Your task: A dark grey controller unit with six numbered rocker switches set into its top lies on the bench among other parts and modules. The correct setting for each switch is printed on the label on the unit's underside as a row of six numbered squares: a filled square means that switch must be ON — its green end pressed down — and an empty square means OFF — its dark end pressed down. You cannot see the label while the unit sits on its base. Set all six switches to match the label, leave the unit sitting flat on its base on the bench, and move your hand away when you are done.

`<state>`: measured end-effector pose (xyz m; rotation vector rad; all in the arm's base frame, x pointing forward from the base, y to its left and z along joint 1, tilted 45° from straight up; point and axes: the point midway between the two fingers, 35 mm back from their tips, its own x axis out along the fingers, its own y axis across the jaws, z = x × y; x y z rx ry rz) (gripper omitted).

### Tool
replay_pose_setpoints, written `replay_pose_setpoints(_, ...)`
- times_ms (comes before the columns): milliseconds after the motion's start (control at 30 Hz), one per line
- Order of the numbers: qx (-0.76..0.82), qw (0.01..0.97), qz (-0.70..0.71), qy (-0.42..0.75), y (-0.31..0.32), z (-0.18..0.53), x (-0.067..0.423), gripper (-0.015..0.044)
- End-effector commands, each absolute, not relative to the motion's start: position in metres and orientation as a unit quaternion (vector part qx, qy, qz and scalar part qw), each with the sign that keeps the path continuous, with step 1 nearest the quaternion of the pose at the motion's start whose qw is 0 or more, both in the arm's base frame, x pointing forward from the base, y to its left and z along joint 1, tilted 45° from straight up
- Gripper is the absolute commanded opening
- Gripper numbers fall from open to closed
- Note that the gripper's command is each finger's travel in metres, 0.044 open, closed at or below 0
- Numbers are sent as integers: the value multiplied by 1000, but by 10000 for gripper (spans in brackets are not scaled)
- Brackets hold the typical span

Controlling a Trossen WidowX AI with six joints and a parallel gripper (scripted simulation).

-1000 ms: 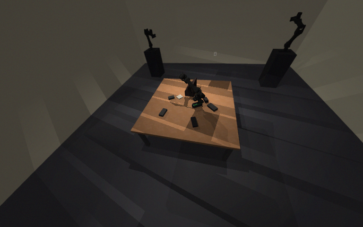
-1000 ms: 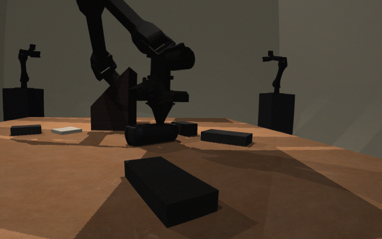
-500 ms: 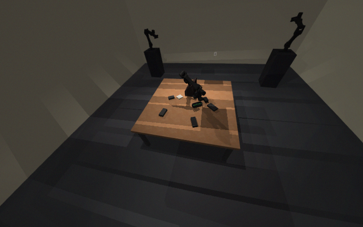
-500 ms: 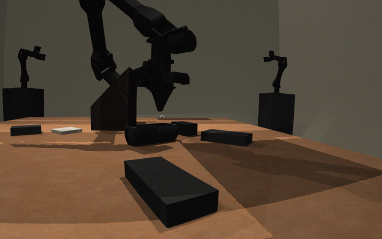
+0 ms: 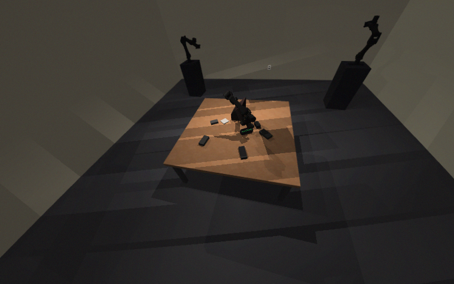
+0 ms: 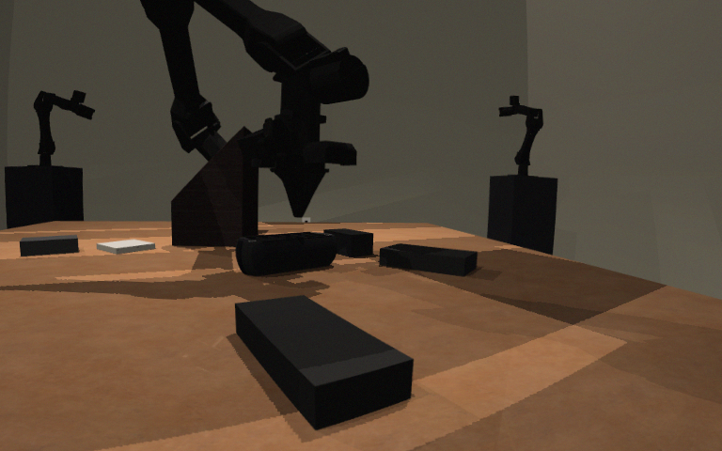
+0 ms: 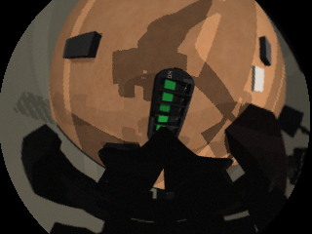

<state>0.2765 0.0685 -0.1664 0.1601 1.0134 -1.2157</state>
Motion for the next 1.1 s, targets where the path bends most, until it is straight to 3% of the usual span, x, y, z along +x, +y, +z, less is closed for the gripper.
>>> replay_pose_setpoints(0, 70, 701, -546, 454, 63, -171, 277, 0)
replay_pose_setpoints(1067, 69, 701, -546, 454, 42, -193, 276, 0)
